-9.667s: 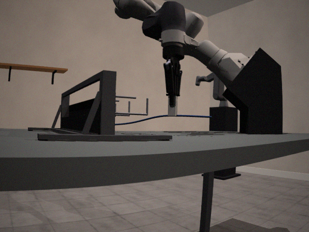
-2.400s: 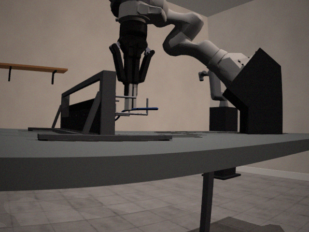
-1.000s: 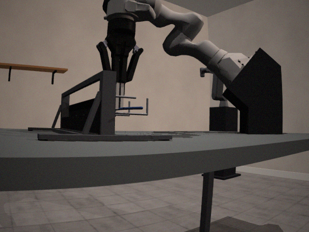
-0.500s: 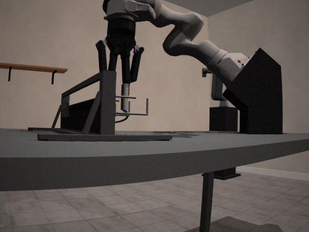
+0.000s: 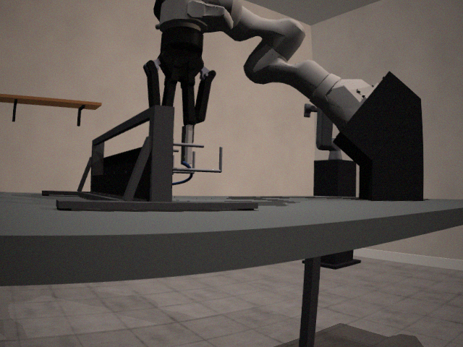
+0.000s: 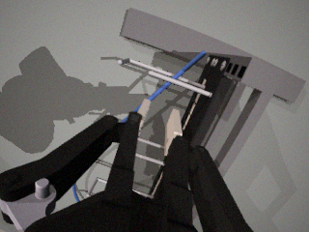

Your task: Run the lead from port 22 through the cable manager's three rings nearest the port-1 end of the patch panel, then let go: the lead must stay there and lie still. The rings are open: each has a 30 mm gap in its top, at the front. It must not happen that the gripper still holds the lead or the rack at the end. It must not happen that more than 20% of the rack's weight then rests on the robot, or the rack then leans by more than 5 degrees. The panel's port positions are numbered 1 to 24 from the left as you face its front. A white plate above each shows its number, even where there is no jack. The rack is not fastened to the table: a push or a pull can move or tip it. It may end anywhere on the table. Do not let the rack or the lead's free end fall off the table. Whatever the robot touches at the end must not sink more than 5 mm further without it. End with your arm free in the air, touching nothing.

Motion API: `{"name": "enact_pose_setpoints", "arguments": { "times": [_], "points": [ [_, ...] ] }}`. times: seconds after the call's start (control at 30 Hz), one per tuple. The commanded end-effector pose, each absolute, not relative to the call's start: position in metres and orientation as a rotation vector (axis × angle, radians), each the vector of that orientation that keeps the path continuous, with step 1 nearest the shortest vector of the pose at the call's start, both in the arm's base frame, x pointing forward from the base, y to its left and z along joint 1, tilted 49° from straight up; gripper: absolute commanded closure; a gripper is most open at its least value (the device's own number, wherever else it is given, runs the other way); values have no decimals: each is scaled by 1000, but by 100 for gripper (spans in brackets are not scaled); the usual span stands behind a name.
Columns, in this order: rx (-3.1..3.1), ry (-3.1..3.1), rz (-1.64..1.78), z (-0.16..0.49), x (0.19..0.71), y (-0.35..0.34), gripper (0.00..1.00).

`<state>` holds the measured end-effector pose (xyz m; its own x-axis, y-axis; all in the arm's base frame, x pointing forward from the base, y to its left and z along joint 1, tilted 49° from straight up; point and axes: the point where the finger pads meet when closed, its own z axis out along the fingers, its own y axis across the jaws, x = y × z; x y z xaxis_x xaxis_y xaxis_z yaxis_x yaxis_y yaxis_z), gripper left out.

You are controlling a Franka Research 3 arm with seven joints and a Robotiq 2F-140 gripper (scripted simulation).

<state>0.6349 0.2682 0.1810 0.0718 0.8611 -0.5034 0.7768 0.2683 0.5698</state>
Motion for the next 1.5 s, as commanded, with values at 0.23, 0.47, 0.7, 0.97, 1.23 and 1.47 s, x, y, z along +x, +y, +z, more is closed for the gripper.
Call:
{"name": "enact_pose_setpoints", "arguments": {
  "times": [0.23,0.47,0.7,0.97,1.23,1.47],
  "points": [
    [1513,1707,123,181,635,268,80],
    [1513,1707,123,181,635,268,80],
    [1513,1707,123,183,633,269,80],
    [1513,1707,123,190,627,273,80],
    [1513,1707,123,204,613,283,80],
    [1513,1707,123,215,603,290,80]
  ]
}}
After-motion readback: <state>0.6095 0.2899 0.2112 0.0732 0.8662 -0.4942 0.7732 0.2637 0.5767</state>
